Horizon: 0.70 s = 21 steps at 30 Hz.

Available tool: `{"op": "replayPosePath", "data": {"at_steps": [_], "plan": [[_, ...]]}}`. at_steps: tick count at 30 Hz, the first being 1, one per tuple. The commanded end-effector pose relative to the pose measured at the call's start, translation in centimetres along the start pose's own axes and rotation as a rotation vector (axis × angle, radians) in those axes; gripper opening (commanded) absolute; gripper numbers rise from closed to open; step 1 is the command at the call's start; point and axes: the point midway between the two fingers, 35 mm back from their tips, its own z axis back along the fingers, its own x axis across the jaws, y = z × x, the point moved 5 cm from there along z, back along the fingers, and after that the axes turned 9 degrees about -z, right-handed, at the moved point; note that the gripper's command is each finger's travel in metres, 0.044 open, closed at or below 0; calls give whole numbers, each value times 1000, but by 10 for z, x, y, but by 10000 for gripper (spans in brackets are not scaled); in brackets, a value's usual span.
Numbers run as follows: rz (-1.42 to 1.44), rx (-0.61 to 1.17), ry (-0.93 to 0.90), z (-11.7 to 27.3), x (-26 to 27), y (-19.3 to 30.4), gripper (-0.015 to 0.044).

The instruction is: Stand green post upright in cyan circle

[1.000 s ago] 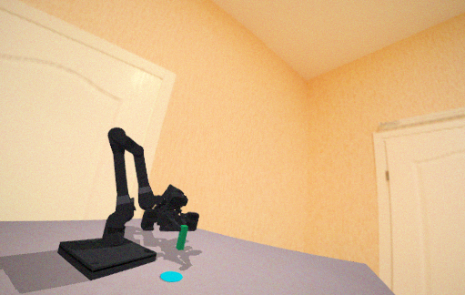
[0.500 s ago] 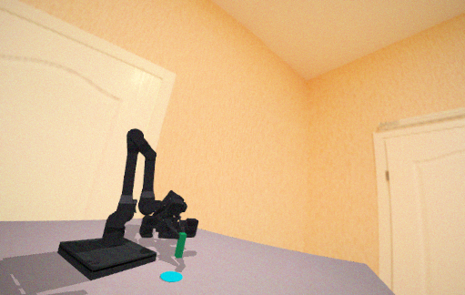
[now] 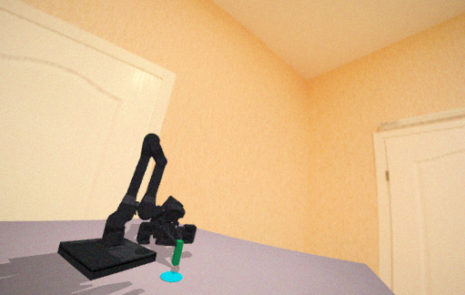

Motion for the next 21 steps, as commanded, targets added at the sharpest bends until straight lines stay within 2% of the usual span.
{"op": "replayPosePath", "data": {"at_steps": [1, 21], "plan": [[-1, -3, 8, 0, -4, 5, 23], [56, -2, 19, -5, -7, 22, 23]]}}
